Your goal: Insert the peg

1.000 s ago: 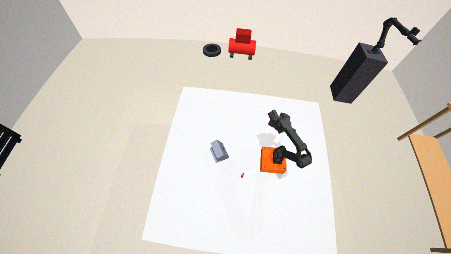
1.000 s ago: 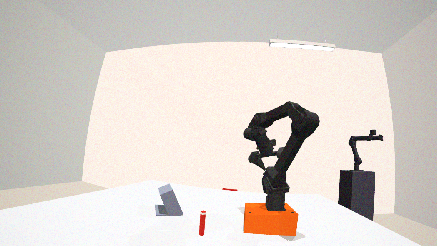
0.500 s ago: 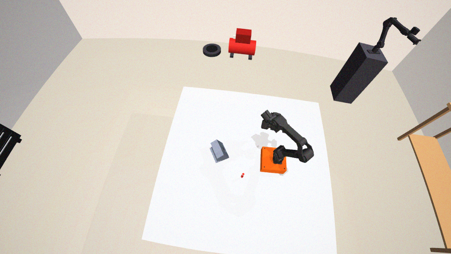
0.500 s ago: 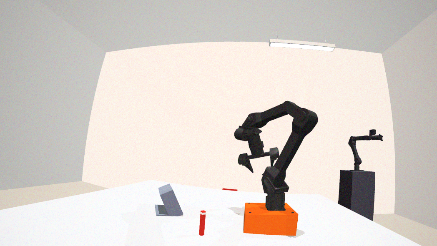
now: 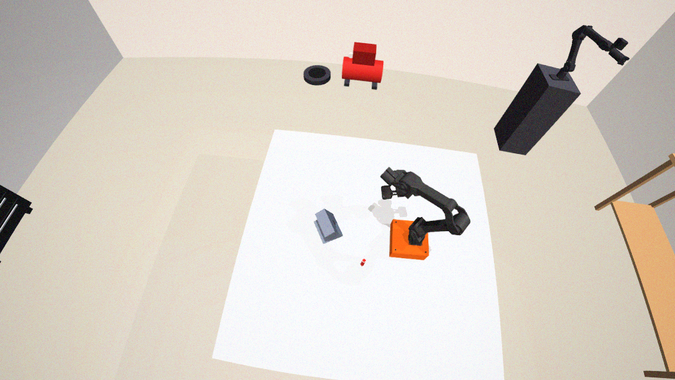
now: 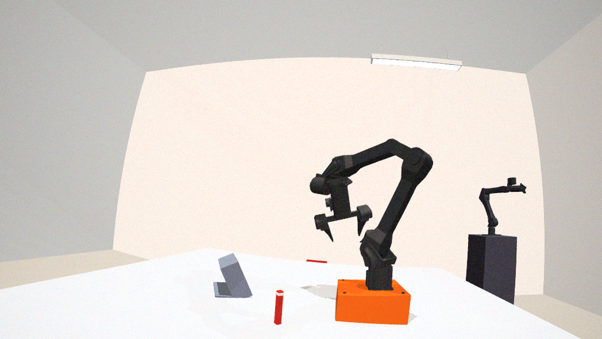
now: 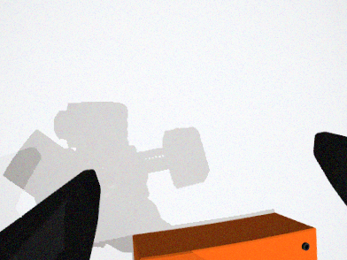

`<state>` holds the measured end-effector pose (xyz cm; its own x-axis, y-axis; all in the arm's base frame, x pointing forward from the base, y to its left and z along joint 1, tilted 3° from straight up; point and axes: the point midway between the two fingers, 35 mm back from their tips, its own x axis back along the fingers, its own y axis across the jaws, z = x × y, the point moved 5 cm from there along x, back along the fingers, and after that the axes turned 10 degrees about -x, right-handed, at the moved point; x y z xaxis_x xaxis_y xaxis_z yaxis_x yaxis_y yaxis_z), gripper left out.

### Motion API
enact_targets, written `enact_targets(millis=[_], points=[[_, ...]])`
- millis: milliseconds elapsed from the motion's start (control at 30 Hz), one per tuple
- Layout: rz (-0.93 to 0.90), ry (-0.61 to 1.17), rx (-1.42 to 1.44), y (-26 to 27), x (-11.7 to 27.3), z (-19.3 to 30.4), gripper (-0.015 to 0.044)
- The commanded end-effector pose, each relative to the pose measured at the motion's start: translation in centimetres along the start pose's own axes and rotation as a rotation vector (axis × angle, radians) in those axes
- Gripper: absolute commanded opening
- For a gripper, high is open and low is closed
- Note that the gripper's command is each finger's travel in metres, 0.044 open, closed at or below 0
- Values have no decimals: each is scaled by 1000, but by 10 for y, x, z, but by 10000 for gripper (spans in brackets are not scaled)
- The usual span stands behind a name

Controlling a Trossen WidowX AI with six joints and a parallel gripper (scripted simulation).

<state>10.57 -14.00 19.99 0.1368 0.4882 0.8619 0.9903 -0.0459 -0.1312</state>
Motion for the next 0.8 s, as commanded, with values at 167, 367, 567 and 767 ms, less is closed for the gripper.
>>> enact_targets(millis=[167, 367, 567, 767], points=[[-73, 24, 190, 25, 4, 11, 440], [-118, 37, 320, 41, 8, 21, 440], [-162, 47, 450, 56, 13, 32, 440], [-205, 56, 581, 71, 18, 44, 440]])
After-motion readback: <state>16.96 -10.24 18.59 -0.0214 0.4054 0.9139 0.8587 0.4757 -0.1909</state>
